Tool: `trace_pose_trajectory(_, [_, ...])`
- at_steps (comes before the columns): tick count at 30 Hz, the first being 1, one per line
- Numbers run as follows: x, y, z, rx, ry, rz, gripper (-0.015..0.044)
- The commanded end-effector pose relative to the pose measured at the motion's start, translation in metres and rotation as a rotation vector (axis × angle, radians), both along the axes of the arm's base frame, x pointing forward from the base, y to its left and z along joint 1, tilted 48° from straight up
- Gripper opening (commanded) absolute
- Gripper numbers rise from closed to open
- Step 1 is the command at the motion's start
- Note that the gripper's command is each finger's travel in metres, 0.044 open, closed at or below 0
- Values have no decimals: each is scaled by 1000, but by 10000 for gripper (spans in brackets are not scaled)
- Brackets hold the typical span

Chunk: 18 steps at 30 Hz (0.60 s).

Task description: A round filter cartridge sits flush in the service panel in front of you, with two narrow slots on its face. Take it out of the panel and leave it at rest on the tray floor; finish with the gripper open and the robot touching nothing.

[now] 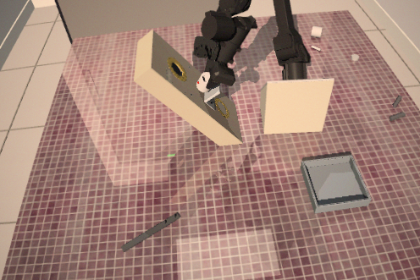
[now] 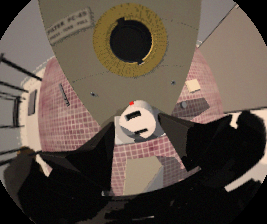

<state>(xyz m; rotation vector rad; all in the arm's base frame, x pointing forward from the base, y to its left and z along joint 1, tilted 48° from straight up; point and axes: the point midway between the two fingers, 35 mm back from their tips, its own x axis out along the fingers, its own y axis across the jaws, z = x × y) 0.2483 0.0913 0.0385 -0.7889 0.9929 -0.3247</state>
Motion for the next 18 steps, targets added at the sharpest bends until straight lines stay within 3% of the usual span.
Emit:
trace_pose_trajectory(1, [2, -5, -3, -10, 0, 2, 305])
trace_pose_trajectory(16, [1, -2, -1, -1, 0, -1, 211])
trace_pose_trajectory(18, [1, -2, -1, -1, 0, -1, 159])
